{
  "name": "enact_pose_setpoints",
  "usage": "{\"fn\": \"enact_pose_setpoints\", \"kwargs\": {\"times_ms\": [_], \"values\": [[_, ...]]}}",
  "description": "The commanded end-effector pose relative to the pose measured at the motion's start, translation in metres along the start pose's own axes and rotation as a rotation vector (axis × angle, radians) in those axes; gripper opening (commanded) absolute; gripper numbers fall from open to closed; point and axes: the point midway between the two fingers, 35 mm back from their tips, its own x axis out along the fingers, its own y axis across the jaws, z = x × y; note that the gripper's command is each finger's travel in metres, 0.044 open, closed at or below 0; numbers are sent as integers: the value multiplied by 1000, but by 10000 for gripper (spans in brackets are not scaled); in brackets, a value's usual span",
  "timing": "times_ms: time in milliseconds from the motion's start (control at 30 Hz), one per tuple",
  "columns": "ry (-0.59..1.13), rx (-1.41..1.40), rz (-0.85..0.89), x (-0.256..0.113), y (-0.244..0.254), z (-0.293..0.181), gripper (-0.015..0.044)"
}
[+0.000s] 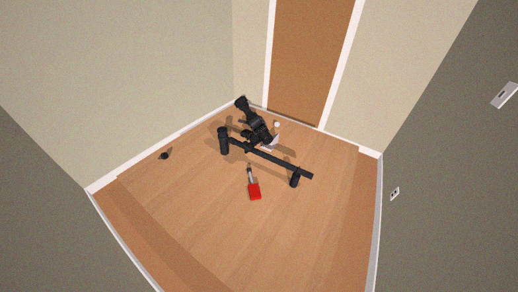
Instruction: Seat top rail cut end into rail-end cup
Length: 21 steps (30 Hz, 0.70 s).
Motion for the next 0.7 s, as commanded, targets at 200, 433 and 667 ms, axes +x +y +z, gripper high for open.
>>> {"fn": "enact_pose_setpoints", "kwargs": {"times_ms": [200, 433, 667], "values": [[69, 1, 54, -34, -13, -19, 440], [94, -7, 81, -44, -15, -20, 440], [197, -12, 156, -78, -20, -18, 440]]}}
